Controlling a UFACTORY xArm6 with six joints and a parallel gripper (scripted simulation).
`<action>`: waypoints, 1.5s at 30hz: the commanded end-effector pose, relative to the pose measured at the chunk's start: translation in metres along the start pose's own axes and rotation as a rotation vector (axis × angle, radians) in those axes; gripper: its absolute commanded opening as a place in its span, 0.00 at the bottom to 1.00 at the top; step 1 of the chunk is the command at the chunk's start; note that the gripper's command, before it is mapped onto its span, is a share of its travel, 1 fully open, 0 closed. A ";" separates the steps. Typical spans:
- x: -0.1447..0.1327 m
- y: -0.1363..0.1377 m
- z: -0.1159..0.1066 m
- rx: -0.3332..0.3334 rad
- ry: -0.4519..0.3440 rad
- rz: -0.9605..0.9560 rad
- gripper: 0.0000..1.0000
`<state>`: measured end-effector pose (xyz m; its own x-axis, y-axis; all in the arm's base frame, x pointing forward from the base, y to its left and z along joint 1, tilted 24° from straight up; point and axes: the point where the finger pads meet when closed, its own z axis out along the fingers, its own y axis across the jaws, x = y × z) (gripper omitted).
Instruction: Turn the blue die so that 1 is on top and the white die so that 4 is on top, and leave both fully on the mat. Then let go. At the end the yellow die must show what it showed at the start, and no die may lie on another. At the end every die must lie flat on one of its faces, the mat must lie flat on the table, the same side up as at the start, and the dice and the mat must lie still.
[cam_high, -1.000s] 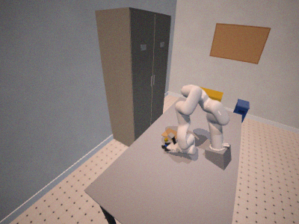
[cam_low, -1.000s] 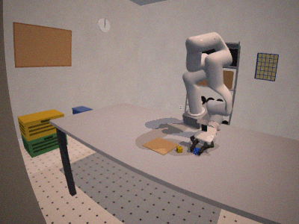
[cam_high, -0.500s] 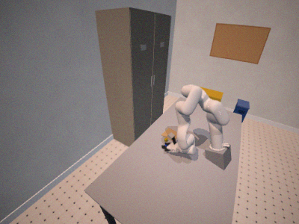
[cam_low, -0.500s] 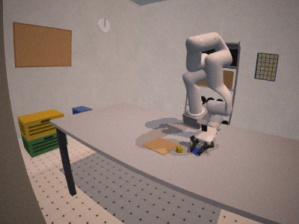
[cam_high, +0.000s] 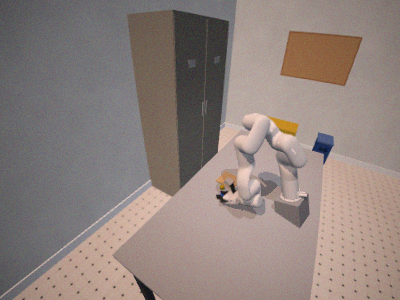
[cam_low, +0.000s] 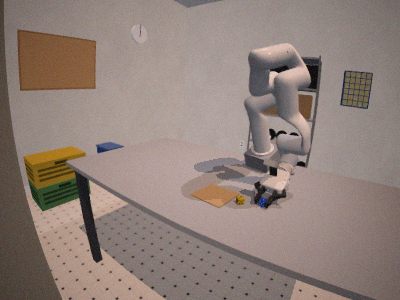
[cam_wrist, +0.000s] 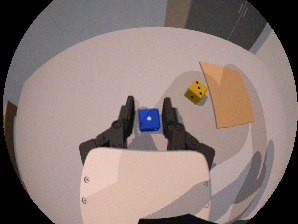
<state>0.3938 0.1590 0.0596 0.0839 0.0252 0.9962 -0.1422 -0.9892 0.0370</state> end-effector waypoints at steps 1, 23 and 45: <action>0.001 -0.001 0.000 0.001 0.001 0.001 0.42; 0.001 -0.001 -0.047 0.001 0.001 0.001 0.42; 0.040 0.000 -0.071 0.001 0.001 0.001 0.42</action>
<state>0.3358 0.1680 0.0848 0.0821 0.0254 0.9963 -0.1419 -0.9892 0.0369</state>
